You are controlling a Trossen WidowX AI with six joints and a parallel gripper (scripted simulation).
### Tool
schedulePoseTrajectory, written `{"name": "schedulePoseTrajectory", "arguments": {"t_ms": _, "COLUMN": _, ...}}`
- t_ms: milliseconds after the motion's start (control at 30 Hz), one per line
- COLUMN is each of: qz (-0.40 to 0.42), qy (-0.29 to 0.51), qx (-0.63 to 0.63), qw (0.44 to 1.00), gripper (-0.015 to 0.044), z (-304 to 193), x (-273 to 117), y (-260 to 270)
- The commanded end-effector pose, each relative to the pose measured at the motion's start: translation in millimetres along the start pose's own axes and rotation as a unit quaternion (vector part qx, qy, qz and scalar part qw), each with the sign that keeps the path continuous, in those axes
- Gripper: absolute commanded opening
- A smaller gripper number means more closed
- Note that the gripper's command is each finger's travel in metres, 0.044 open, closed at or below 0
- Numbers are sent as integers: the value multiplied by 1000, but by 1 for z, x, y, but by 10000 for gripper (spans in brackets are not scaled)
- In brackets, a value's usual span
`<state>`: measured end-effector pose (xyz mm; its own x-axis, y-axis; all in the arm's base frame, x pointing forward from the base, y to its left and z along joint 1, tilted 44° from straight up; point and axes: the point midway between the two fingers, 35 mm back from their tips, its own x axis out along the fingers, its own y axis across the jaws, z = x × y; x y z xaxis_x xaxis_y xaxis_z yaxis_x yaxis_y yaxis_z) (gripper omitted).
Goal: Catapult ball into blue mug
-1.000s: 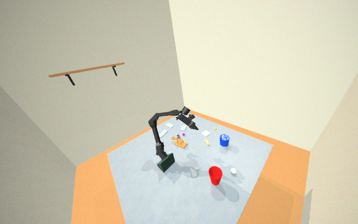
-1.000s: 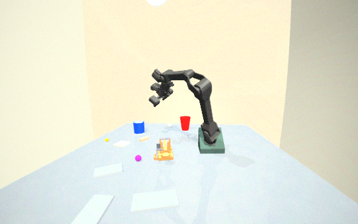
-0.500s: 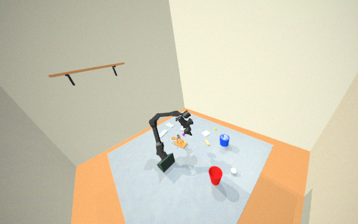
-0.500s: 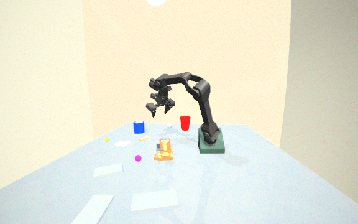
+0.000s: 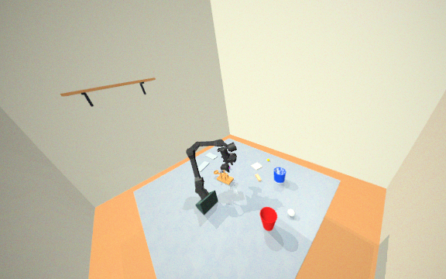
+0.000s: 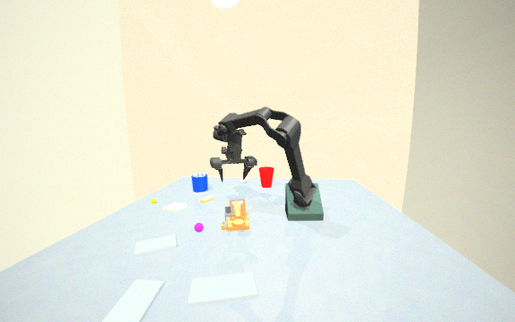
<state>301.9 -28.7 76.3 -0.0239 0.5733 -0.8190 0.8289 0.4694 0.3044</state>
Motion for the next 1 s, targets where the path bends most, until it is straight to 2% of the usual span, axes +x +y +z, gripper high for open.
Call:
{"name": "schedulePoseTrajectory", "arguments": {"t_ms": 0, "qz": -7, "qy": 38, "qx": 51, "qw": 998, "gripper": 440, "z": -19, "x": 7, "y": -1}}
{"name": "schedulePoseTrajectory", "arguments": {"t_ms": 200, "qz": -23, "qy": 87, "qx": 124, "qw": 988, "gripper": 440, "z": -44, "x": 13, "y": -2}}
{"name": "schedulePoseTrajectory", "arguments": {"t_ms": 367, "qz": -24, "qy": 88, "qx": 126, "qw": 988, "gripper": 440, "z": -45, "x": 15, "y": -2}}
{"name": "schedulePoseTrajectory", "arguments": {"t_ms": 533, "qz": -24, "qy": 89, "qx": 126, "qw": 988, "gripper": 440, "z": -54, "x": 57, "y": -3}}
{"name": "schedulePoseTrajectory", "arguments": {"t_ms": 967, "qz": -23, "qy": 88, "qx": 126, "qw": 988, "gripper": 440, "z": -56, "x": 72, "y": -2}}
